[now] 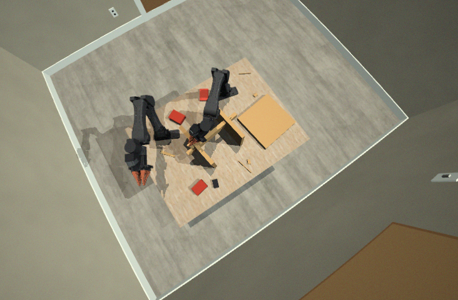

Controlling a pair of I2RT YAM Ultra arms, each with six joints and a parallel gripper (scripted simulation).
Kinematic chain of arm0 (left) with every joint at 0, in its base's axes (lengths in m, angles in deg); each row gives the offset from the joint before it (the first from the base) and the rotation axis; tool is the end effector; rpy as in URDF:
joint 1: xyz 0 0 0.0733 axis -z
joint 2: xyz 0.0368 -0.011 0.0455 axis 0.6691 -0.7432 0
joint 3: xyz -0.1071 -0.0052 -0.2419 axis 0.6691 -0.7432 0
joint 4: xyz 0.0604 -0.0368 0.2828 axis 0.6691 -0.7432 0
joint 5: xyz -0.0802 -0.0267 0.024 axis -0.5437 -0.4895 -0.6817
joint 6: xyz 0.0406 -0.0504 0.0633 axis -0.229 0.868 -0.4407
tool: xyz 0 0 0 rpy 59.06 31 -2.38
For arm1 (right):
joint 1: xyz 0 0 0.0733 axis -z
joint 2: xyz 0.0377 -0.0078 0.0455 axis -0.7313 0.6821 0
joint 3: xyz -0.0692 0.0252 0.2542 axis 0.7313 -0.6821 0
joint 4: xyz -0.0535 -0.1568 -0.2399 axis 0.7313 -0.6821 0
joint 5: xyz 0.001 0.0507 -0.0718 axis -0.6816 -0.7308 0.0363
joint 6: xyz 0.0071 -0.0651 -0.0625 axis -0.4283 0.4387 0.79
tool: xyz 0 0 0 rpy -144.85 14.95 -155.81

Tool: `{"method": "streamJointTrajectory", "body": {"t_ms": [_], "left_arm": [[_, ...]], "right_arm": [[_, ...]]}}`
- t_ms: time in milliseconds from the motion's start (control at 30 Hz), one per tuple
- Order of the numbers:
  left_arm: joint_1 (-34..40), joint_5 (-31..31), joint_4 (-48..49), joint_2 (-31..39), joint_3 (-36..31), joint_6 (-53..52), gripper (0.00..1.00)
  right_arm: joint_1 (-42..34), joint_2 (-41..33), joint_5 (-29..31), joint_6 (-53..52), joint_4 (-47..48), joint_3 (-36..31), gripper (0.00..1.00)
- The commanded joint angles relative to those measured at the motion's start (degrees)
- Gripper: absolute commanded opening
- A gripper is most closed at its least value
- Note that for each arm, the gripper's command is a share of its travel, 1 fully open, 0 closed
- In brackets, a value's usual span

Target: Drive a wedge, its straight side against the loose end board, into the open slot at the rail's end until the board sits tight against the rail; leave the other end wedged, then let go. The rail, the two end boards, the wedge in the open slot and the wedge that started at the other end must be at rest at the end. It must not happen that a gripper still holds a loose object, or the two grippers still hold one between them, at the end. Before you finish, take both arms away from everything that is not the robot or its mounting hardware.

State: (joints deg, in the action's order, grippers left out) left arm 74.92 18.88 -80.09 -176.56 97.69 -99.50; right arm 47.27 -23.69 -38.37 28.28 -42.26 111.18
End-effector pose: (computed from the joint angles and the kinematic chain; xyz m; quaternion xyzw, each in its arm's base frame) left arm 0.3899 -0.3053 0.3395 0.4717 0.6775 -0.3241 0.4621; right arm 0.3195 0.0002 0.4034 -0.0021 0.7038 0.0019 0.7104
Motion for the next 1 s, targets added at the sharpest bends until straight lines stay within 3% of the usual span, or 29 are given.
{"method": "streamJointTrajectory", "body": {"t_ms": [0, 400, 633, 700, 967], "left_arm": [[-0.32, -0.70, 2.35, 2.24, 0.29, 0.32, 0.02], [0.27, -0.69, 3.10, 2.34, -1.84, 0.41, 0.02], [0.48, -0.71, 3.36, 2.59, 0.33, 0.40, 0.02], [0.68, -0.67, 3.63, 2.37, -2.35, 0.43, 0.02], [0.32, -0.69, 3.42, 0.99, 0.43, 0.38, 0.02]], "right_arm": [[0.17, -0.48, -0.25, -0.29, 1.61, 2.81, 0.22], [0.17, -0.48, -0.25, -0.29, 1.61, 2.81, 0.22], [0.17, -0.48, -0.25, -0.29, 1.61, 2.81, 0.22], [0.17, -0.48, -0.25, -0.29, 1.61, 2.81, 0.22], [0.17, -0.48, -0.25, -0.29, 1.61, 2.81, 0.22]]}}
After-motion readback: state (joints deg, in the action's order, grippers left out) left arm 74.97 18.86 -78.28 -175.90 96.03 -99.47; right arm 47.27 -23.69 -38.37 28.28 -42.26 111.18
